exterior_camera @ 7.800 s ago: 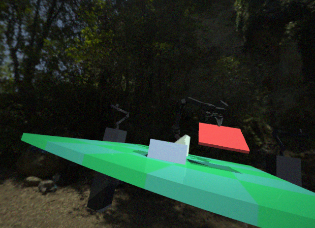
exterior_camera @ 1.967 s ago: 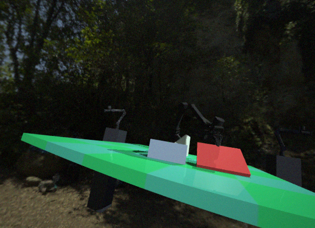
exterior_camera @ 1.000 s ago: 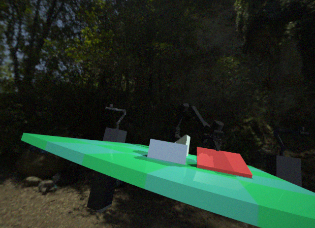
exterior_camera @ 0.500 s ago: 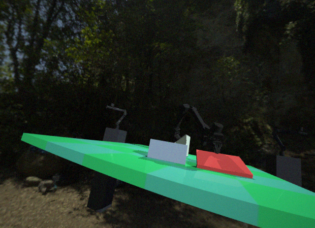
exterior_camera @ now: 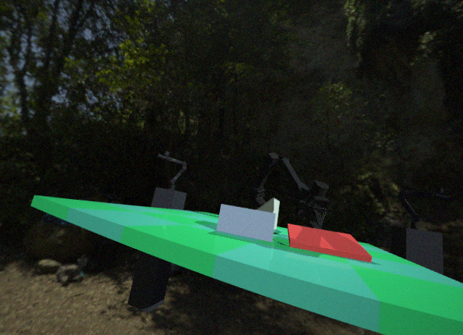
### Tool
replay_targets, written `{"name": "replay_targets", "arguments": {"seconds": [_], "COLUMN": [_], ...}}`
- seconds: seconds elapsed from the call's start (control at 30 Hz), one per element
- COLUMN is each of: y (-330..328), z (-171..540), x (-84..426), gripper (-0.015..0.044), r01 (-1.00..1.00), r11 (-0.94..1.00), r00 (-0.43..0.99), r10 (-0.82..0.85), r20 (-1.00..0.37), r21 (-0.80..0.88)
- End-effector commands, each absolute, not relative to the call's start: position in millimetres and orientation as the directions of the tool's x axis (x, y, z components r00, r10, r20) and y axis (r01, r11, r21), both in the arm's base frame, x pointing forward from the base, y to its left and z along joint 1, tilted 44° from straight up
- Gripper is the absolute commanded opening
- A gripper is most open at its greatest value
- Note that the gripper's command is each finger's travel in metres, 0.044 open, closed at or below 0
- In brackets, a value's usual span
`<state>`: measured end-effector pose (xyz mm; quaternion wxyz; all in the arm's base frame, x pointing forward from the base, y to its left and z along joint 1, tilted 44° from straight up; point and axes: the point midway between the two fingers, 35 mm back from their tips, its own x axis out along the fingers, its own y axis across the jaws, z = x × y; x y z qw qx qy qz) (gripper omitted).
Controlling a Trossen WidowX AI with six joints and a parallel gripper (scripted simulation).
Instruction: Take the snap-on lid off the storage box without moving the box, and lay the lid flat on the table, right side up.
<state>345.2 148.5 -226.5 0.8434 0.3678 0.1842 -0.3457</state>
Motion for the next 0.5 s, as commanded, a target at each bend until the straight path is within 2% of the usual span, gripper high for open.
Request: {"name": "replay_targets", "arguments": {"seconds": [0.0,0.03,0.23,0.47], "y": [150.6,150.6,149.1,149.7], "z": [-225.5,-225.5,-225.5,-224.1], "x": [346.4,346.4,334.0,319.7], "gripper": [0.0275,0.0275,0.0433,0.044], "r01": [0.717,0.717,0.718,0.718], "r11": [0.487,0.487,0.487,0.487], "r00": [0.695,0.695,0.694,0.694], "r10": [-0.444,-0.444,-0.444,-0.443], "r20": [-0.566,-0.566,-0.567,-0.568], "r21": [0.499,0.499,0.498,0.497]}}
